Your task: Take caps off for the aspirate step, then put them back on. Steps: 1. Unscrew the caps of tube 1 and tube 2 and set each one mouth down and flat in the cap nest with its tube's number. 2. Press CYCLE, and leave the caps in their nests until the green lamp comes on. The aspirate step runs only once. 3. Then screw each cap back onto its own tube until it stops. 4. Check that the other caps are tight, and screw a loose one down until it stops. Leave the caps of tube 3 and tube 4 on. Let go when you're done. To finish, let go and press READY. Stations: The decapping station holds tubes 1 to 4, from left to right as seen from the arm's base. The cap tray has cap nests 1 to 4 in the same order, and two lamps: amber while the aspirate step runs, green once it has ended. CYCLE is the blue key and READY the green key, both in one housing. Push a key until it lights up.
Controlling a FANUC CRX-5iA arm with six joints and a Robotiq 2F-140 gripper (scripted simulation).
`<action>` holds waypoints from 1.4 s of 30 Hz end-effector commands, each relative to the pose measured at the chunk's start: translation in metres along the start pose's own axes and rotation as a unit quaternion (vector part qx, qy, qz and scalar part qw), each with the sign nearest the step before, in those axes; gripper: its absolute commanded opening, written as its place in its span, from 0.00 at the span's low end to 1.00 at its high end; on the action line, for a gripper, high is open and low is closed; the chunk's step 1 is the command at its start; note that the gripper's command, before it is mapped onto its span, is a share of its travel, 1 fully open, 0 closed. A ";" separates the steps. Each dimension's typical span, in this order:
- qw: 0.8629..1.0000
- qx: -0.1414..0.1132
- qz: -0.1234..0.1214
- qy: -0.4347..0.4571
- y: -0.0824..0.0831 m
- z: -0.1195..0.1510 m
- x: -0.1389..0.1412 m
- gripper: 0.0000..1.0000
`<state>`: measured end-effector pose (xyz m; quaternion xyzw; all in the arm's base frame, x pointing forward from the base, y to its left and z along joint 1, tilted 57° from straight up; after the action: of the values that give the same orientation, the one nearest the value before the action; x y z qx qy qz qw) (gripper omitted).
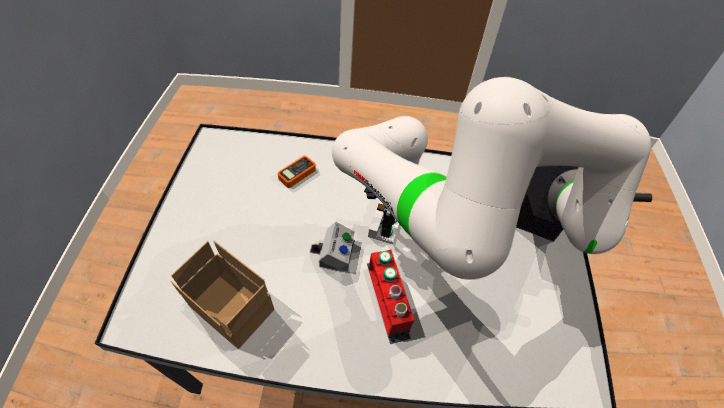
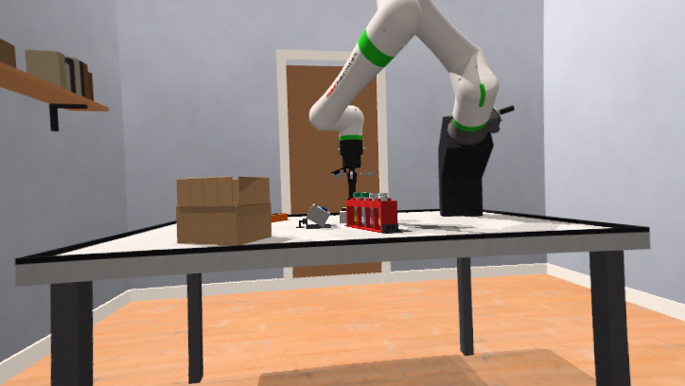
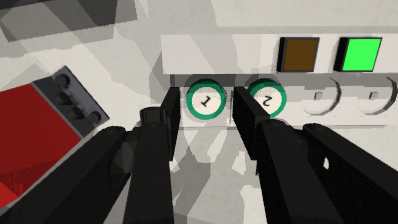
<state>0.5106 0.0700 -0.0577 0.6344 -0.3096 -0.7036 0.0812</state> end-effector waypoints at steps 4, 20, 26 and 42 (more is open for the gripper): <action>1.000 0.001 0.000 0.000 -0.001 0.000 0.000 0.36; 1.000 0.001 0.000 0.000 -0.008 0.000 0.000 0.36; 1.000 0.001 0.000 0.000 -0.009 0.000 0.000 0.36; 1.000 0.001 0.000 0.000 -0.004 0.000 0.000 0.30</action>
<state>0.5132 0.0781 -0.0632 0.6344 -0.3096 -0.7036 0.0812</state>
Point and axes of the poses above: the point where the finger pads meet when closed, its own y axis back along the fingers, its own x axis across the jaws, z = x × y, the point moved 7 cm from there along y, back along the fingers, and after that the axes turned 6 degrees about -y, right-handed, at the moved point
